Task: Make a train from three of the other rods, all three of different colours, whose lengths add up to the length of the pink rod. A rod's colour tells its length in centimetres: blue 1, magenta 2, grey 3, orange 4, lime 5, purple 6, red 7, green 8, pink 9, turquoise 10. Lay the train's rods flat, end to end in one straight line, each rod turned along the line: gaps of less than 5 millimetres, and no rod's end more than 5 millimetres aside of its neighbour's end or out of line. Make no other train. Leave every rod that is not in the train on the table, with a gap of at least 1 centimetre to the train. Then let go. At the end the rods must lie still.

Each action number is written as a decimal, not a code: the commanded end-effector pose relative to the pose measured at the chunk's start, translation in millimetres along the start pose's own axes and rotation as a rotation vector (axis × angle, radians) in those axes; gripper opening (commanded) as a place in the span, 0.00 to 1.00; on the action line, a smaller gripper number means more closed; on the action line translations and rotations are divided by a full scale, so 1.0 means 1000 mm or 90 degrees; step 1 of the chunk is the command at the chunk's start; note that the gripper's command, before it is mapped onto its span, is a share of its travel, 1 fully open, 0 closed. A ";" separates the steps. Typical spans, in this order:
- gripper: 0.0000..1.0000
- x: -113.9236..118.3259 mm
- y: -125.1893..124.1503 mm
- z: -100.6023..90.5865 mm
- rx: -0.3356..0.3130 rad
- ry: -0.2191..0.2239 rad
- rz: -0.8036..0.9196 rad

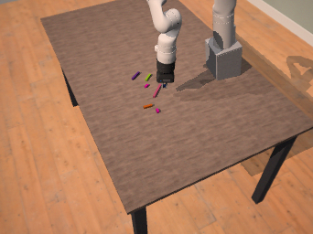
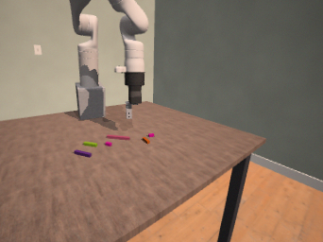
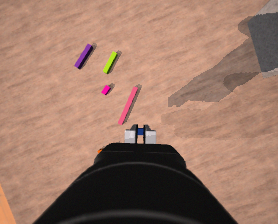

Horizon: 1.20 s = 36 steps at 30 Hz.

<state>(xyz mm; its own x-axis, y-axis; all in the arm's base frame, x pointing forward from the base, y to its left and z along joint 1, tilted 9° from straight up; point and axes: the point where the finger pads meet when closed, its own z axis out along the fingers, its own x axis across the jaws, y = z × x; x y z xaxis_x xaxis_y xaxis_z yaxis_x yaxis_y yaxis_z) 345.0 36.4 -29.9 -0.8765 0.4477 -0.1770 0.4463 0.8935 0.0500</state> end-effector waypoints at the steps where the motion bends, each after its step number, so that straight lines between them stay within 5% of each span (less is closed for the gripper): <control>1: 0.24 0.010 0.000 0.014 0.002 0.015 -0.004; 15: 0.24 0.011 0.000 0.056 0.002 0.015 -0.004; 36: 0.24 0.011 0.000 0.058 0.002 0.015 -0.004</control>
<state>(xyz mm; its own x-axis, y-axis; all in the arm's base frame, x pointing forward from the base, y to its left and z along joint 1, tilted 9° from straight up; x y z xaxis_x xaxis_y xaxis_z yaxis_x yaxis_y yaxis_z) 345.1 39.4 -89.4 -0.8831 0.4433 -0.1535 0.4419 0.8959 0.0451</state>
